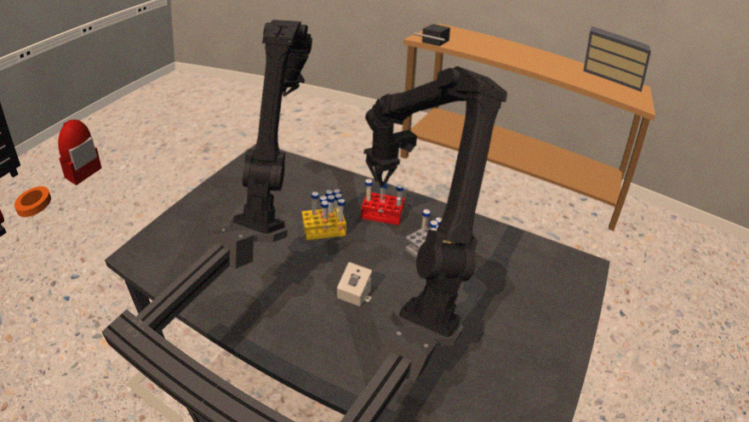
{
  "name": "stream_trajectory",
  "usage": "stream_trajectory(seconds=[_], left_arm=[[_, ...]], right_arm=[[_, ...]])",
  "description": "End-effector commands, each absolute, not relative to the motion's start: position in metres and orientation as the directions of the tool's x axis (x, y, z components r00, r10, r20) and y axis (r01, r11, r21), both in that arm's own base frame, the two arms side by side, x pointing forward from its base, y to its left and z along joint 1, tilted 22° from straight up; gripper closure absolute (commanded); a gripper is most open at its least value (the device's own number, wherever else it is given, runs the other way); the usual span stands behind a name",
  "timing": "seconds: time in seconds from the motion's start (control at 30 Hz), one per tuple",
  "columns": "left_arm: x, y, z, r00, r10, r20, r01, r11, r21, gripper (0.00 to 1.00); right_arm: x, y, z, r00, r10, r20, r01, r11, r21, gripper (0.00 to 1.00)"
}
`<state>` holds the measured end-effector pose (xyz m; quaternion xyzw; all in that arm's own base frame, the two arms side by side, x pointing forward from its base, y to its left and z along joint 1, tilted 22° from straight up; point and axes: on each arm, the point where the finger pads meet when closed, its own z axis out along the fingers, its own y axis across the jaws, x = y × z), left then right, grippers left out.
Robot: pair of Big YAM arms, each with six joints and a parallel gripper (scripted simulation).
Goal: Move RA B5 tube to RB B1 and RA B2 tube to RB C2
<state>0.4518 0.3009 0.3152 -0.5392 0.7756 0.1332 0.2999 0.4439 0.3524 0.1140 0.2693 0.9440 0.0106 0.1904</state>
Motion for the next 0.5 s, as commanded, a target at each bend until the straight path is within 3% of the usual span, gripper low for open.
stream_trajectory(seconds=[0.0,0.47], left_arm=[[0.456,0.304,0.335,-0.216,-0.745,-0.631,-0.912,0.385,-0.141,0.7],[0.456,0.304,0.335,-0.216,-0.745,-0.631,-0.912,0.385,-0.141,0.7]], right_arm=[[0.475,0.358,0.131,-0.786,0.502,-0.361,0.487,0.862,0.137,0.7],[0.526,0.357,0.161,-0.798,0.481,-0.364,0.464,0.875,0.138,0.7]])
